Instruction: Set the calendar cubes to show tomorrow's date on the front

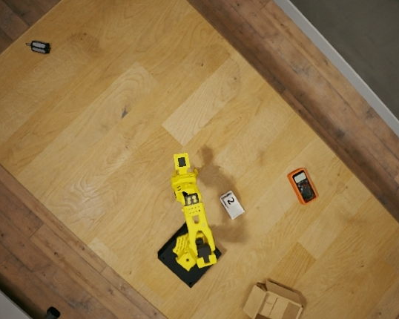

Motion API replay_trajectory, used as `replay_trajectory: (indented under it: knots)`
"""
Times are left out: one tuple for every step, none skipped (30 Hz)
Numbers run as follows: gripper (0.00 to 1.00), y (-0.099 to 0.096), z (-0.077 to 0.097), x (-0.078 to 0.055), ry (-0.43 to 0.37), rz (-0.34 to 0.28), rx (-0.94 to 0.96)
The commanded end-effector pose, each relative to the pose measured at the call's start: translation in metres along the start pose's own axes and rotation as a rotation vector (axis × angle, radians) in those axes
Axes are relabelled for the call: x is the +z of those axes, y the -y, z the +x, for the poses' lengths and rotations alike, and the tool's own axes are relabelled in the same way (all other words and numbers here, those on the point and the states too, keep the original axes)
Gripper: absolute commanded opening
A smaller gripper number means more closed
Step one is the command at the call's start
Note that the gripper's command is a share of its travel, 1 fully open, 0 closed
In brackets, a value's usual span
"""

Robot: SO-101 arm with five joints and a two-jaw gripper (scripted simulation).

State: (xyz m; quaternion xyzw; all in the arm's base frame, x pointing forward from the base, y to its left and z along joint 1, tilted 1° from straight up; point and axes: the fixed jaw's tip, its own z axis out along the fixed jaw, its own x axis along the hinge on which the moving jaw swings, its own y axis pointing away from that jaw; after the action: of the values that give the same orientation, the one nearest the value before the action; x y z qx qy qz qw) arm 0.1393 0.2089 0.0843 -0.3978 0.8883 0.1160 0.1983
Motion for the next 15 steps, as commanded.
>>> replay_trajectory:
  knots:
    - [0.35,-0.003,-0.002,0.001,0.006,-0.006,0.004]
    - [0.35,-0.003,-0.002,0.001,0.005,-0.006,0.004]
    - [0.35,-0.003,-0.002,0.002,0.002,-0.005,0.004]
    - [0.35,-0.003,-0.001,0.003,-0.003,-0.005,0.004]
    - [0.35,-0.003,0.000,0.004,-0.011,-0.004,0.004]
    - [0.35,-0.002,0.002,0.006,-0.023,-0.002,0.004]
    - [0.35,-0.002,0.004,0.009,-0.037,-0.001,0.004]
    - [0.35,-0.002,0.006,0.012,-0.054,0.001,0.003]
    - [0.35,-0.002,0.009,0.016,-0.075,0.004,0.003]
    - [0.35,-0.001,0.012,0.020,-0.098,0.007,0.003]
    - [0.35,-0.001,0.016,0.024,-0.124,0.010,0.003]
    - [0.35,0.000,0.021,0.029,-0.151,0.013,0.003]
    - [0.35,0.000,0.025,0.033,-0.181,0.017,0.003]
    - [0.35,0.001,0.030,0.038,-0.211,0.020,0.003]
    - [0.35,0.002,0.036,0.043,-0.242,0.024,0.003]
